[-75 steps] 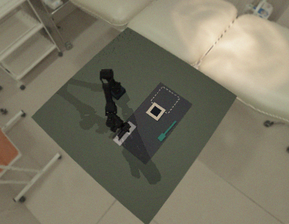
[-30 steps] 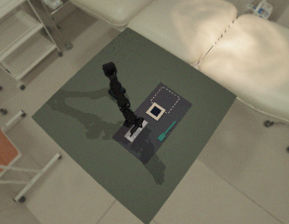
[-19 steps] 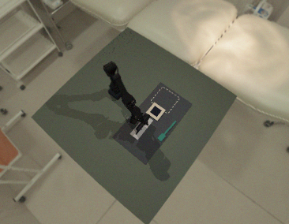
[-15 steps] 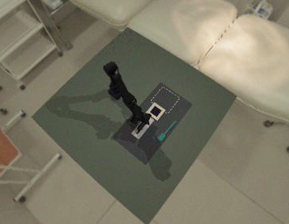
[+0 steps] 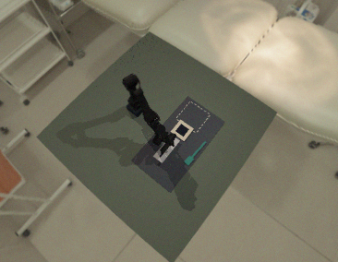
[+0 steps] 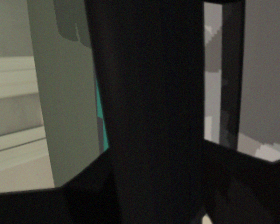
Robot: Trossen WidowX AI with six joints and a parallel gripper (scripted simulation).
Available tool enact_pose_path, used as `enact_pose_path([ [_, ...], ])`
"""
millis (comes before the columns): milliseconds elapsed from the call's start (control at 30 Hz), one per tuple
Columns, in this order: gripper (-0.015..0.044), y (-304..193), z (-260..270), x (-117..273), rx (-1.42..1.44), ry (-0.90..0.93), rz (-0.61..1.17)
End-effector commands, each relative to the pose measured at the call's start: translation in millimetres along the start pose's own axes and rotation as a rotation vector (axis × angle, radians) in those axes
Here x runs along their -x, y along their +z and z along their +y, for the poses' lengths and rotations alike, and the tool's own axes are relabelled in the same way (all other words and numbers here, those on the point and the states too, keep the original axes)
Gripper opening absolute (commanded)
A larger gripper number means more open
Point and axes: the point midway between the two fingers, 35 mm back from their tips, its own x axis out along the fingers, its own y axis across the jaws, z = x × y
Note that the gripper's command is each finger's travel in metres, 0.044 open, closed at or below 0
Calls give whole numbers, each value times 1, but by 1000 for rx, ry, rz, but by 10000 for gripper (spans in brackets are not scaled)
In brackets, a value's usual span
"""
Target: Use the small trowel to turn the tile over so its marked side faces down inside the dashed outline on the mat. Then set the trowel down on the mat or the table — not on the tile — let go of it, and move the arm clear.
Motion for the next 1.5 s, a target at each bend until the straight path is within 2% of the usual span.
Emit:
enact_pose_path([
  [0,0,1,-2,-2,0,11,-8],
  [400,0,-2,-14,-7,0,10,-7],
  [1467,0,-55,-10,-4,-4,10,-4],
])
